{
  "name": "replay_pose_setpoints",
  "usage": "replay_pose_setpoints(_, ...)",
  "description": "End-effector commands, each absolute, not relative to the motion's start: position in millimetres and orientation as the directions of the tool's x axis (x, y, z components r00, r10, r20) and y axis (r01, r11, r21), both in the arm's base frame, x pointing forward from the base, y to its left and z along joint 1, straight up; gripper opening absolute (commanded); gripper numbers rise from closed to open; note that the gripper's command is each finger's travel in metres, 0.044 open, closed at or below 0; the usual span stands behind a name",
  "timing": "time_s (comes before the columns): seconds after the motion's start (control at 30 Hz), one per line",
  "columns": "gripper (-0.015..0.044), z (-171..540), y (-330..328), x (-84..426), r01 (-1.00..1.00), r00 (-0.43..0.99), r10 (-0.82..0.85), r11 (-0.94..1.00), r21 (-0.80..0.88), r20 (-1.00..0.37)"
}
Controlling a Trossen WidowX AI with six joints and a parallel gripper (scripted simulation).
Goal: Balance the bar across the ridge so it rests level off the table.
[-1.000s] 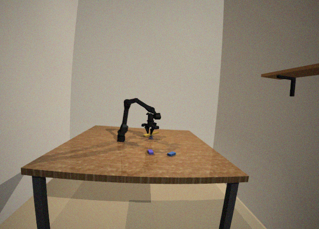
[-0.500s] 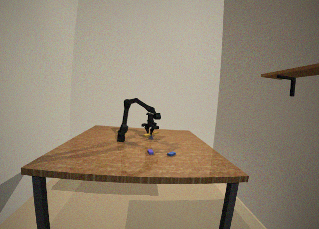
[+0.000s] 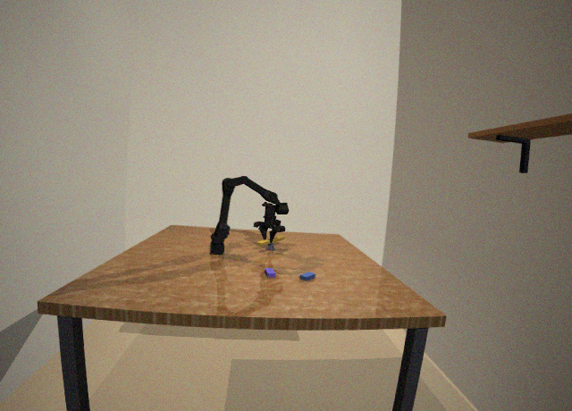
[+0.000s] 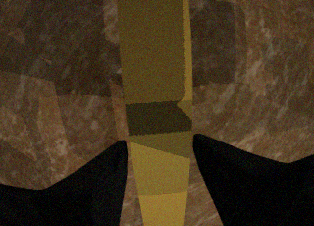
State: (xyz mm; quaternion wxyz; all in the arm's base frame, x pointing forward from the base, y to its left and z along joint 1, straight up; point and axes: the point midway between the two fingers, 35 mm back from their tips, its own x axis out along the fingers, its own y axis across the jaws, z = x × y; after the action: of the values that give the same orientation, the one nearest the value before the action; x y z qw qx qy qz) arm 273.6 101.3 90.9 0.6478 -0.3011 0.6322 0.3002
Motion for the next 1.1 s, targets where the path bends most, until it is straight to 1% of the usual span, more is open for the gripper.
replay_pose_setpoints(0.0,0.0264,91,101,274,-0.770,0.021,0.008,0.638,-0.011,-1.000)
replay_pose_setpoints(0.2,0.0421,91,101,274,-0.770,0.021,0.008,0.638,-0.011,-1.000)
replay_pose_setpoints(0.23,0.0440,91,101,274,-0.770,0.021,0.008,0.638,-0.011,-1.000)
replay_pose_setpoints(0.37,0.0440,99,102,275,-0.770,0.021,0.008,0.638,-0.011,-1.000)
replay_pose_setpoints(0.63,0.0440,189,101,272,-0.770,0.020,0.008,0.639,-0.010,-1.000)
replay_pose_setpoints(1.07,0.0440,191,100,271,-0.770,0.020,0.008,0.639,-0.010,-1.000)
